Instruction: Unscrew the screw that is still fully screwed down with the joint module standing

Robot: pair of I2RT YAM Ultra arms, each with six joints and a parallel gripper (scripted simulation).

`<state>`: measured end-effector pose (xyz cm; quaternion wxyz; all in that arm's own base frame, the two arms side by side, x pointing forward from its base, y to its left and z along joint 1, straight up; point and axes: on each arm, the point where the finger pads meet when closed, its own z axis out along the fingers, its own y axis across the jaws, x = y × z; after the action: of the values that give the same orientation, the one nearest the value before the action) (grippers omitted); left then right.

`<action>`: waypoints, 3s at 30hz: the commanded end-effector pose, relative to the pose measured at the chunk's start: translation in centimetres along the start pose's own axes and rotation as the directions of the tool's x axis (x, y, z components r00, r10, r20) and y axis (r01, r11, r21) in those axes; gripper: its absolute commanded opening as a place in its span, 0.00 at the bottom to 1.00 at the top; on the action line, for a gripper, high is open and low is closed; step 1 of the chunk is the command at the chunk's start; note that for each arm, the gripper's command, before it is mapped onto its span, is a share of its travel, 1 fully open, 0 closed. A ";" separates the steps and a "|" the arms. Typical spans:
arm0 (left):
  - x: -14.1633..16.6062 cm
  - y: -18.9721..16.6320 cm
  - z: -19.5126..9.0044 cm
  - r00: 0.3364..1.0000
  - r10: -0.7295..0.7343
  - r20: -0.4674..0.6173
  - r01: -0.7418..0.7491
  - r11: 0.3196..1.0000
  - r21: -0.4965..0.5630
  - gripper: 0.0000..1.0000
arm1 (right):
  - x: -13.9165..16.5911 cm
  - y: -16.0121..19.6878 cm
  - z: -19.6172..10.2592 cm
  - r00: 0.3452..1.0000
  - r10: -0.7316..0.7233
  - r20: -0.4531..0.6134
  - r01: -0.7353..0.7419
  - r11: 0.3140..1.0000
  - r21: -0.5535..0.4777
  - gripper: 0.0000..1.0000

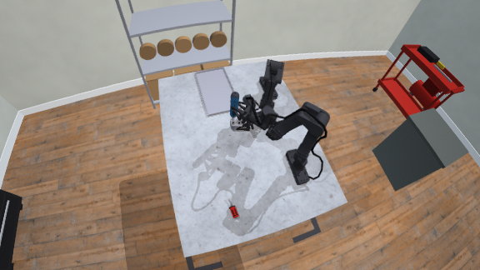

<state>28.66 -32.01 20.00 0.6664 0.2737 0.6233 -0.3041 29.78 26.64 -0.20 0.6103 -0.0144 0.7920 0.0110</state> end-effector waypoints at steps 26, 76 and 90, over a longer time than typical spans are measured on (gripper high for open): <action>-4.6 0.0 0.5 0.996 -0.001 0.085 0.001 1.000 0.001 0.42 | -0.3 0.1 0.0 1.000 0.010 0.005 -0.010 1.000 -0.001 0.59; -6.1 -0.1 0.7 0.993 -0.001 0.121 0.001 1.000 0.002 0.42 | -0.3 0.1 0.0 1.000 0.010 0.005 -0.010 1.000 -0.001 0.59; -6.4 -0.1 0.8 0.992 -0.001 0.130 0.000 1.000 0.002 0.42 | -0.3 0.1 0.0 1.000 0.010 0.005 -0.010 1.000 -0.001 0.59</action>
<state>28.67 -32.03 20.49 0.6538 0.2796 0.6367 -0.2984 29.78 26.64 -0.20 0.6103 -0.0144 0.7920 0.0110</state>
